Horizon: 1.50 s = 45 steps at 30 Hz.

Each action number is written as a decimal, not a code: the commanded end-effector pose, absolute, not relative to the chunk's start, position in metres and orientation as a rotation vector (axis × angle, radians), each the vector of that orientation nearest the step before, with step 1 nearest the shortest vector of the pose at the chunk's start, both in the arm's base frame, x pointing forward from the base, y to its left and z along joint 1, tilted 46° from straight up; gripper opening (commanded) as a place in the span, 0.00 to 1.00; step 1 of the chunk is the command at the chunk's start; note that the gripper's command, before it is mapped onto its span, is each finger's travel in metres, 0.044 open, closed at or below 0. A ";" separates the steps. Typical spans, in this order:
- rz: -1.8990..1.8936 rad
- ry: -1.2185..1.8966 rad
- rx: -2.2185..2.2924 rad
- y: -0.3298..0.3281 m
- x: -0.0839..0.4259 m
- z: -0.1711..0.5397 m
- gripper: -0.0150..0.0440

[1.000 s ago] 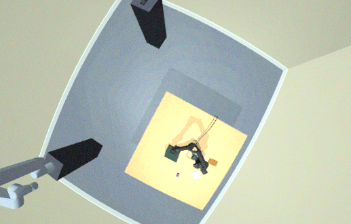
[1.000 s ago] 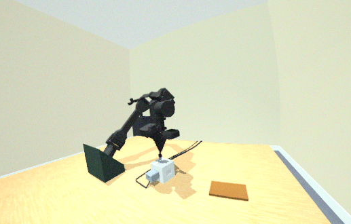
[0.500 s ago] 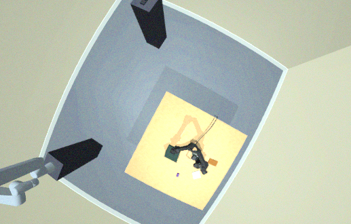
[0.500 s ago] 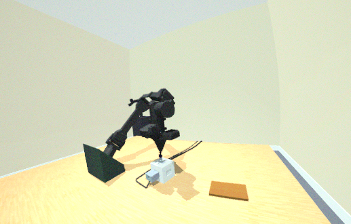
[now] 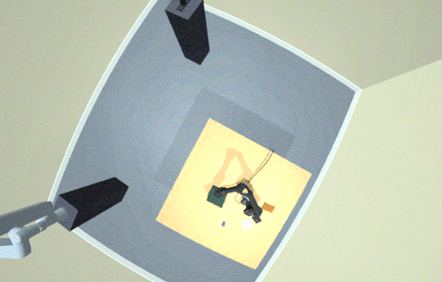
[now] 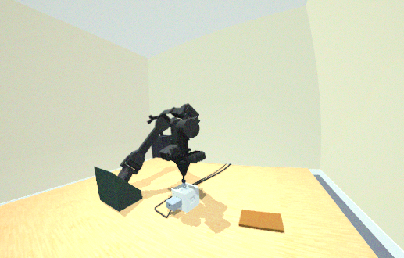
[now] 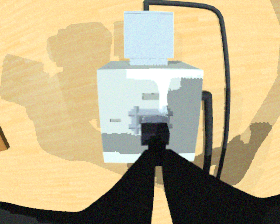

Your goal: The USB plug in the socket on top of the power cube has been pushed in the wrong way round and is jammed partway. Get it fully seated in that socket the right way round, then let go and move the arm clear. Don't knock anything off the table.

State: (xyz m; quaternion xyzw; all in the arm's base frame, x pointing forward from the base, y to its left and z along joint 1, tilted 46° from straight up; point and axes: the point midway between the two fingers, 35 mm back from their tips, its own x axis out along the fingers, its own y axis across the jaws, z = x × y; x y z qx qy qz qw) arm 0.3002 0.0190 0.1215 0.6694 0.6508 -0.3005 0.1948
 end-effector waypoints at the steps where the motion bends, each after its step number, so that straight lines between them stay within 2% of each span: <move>1: -0.839 1.826 1.883 0.020 0.300 0.121 0.25; 45: -0.818 1.842 1.906 0.025 0.301 0.120 0.25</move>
